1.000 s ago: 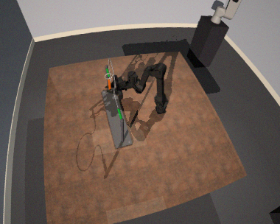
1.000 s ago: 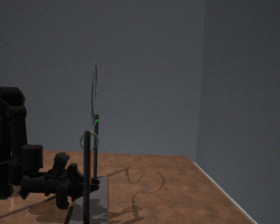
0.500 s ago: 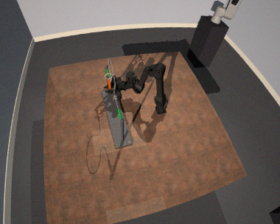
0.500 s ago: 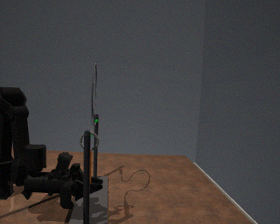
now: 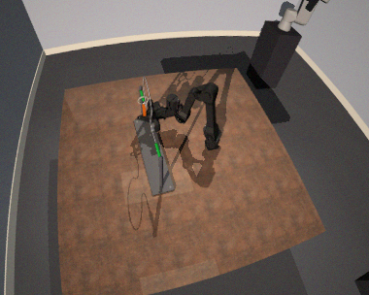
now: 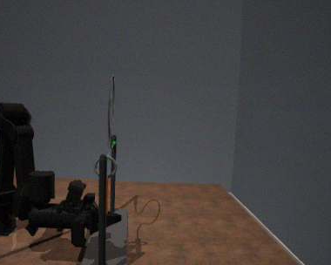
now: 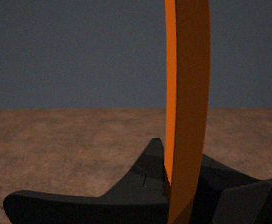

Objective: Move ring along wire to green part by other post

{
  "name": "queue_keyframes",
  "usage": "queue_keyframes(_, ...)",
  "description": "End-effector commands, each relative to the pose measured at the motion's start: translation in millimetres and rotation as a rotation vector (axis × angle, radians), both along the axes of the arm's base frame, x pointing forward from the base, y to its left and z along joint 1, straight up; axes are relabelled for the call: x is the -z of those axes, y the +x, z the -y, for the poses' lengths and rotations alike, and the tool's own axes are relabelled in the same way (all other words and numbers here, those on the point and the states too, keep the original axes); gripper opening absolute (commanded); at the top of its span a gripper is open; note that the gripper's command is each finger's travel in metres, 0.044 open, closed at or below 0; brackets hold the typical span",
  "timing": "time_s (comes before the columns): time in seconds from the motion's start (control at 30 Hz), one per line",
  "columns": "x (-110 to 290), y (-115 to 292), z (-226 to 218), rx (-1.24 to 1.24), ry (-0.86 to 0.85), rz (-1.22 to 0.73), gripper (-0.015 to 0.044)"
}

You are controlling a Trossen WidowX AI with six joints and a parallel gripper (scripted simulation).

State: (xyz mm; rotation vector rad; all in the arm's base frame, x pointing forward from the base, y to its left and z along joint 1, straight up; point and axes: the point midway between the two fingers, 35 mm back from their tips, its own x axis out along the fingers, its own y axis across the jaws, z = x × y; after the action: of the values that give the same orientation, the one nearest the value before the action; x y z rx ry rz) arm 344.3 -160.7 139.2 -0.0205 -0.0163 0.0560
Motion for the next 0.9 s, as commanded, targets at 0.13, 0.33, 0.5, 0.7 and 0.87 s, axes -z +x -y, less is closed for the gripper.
queue_keyframes(0.13,0.0,0.0,0.0,0.0,0.0,0.0,-0.015)
queue_keyframes(0.33,-1.0,0.0,-0.1,0.0,0.0,0.0,-0.015)
queue_keyframes(0.5,-8.4,0.0,-1.0,-0.002,0.003,0.0,-0.015)
queue_keyframes(0.7,-14.6,-0.1,-1.9,-0.004,0.005,0.0,-0.015)
queue_keyframes(0.87,-14.6,-0.1,-1.9,-0.004,0.005,0.0,-0.015)
